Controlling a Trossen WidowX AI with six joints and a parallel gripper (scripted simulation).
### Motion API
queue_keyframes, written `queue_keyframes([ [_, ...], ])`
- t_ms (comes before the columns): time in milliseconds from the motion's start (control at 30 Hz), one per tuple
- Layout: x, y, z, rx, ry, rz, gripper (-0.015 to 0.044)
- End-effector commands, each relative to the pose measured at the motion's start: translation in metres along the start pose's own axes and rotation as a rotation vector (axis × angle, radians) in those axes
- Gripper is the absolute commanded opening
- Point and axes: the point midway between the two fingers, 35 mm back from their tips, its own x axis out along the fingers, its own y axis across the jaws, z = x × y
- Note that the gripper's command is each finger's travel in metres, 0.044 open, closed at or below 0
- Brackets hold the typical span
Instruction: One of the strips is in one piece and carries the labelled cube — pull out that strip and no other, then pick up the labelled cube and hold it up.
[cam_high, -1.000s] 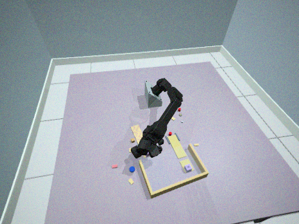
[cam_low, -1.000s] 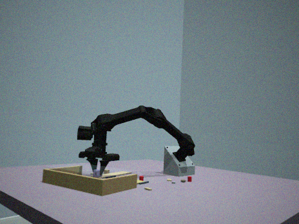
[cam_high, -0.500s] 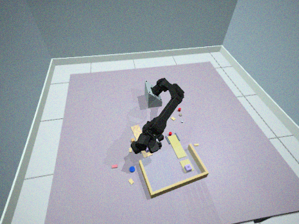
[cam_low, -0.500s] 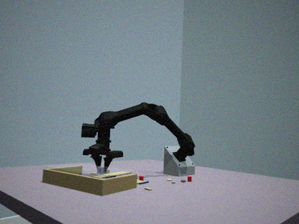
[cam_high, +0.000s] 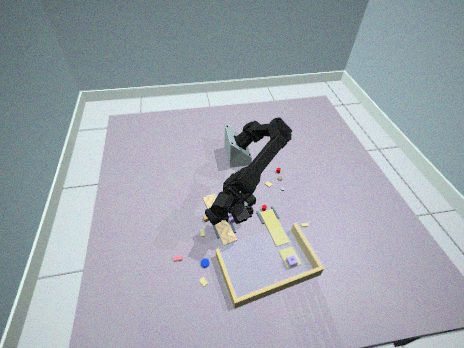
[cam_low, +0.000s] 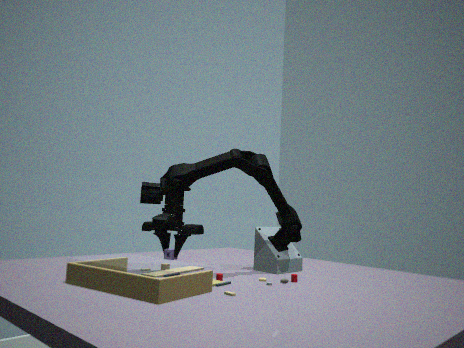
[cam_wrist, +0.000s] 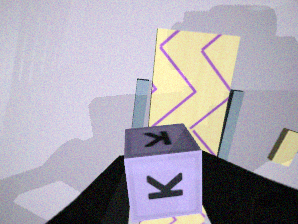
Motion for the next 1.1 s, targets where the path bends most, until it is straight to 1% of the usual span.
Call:
queue_keyframes([
  [0, 0.0, 0.004, -0.005, -0.007, 0.007, -0.001, 0.0],
  [900, 0.001, 0.056, -0.074, -0.002, 0.009, 0.002, 0.0],
  [1067, -0.003, 0.06, -0.078, 0.0, 0.009, 0.002, 0.0],
])
